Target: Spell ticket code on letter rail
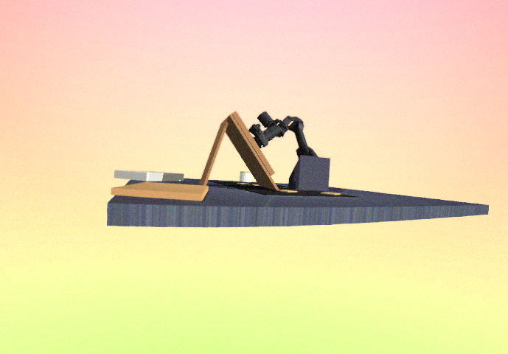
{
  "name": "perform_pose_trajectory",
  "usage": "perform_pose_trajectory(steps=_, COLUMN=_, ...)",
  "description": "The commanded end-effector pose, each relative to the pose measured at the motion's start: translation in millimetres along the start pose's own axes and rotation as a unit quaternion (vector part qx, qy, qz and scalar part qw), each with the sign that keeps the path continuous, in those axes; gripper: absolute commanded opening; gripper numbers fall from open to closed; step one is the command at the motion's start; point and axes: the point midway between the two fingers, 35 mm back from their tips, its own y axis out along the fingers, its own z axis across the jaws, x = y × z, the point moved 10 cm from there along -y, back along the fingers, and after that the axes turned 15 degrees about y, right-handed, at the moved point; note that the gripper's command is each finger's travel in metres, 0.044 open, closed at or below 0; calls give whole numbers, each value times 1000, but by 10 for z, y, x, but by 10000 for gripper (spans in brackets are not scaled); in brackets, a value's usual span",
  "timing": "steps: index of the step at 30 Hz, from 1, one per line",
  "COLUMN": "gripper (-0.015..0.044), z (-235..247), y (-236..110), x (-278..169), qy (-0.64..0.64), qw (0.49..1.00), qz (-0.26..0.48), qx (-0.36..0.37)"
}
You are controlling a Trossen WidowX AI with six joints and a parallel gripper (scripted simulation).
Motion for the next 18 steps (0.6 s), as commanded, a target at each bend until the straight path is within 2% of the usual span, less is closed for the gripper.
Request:
perform_pose_trajectory(steps=1, gripper=0, z=30, y=6, x=-8, qy=2, qw=1000, qz=0, qx=-2)
perform_pose_trajectory(steps=18, gripper=0, z=121, y=9, x=-35, qy=2, qw=1000, qz=0, qx=-2)
